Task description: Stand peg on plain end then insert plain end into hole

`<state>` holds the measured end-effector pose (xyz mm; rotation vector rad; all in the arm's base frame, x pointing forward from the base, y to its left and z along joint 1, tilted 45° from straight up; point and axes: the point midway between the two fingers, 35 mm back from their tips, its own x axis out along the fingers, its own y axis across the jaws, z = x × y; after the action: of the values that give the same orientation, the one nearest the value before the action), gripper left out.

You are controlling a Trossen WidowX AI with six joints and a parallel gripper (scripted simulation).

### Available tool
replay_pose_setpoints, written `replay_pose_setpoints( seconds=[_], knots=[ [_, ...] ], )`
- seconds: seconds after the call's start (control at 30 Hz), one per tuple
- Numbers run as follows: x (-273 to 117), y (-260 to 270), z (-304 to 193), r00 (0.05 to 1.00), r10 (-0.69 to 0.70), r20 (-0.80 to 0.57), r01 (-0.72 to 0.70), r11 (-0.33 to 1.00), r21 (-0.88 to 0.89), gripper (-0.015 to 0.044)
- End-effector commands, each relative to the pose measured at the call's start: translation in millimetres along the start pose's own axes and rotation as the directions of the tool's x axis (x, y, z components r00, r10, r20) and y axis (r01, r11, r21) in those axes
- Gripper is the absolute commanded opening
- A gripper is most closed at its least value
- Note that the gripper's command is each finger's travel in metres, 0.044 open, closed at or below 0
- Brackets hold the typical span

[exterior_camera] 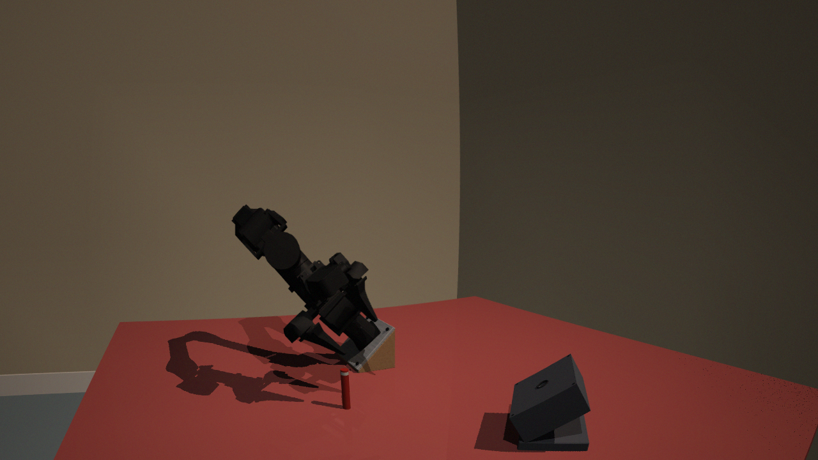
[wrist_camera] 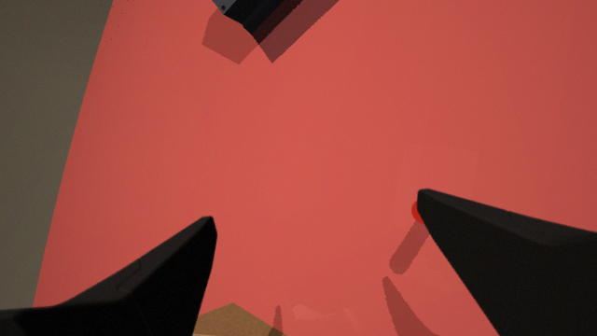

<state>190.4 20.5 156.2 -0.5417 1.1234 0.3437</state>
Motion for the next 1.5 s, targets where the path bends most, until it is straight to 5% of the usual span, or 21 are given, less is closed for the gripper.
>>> replay_pose_setpoints(
  seconds=[0.0,0.57,0.73,1.47],
  knots=[
    [3.6,-2.9,-3.5,0.992,-0.034,-0.124,0.035,0.999,0.012,0.0440],
    [4.2,-19.9,5.4,0.795,-0.358,-0.490,0.316,0.934,-0.169,0.0440],
    [2.3,-23.2,17.3,0.721,-0.471,-0.508,0.392,0.882,-0.262,0.0440],
    [18.2,-34.0,6.9,0.718,-0.476,-0.508,0.432,0.877,-0.212,0.0440]
  ],
)
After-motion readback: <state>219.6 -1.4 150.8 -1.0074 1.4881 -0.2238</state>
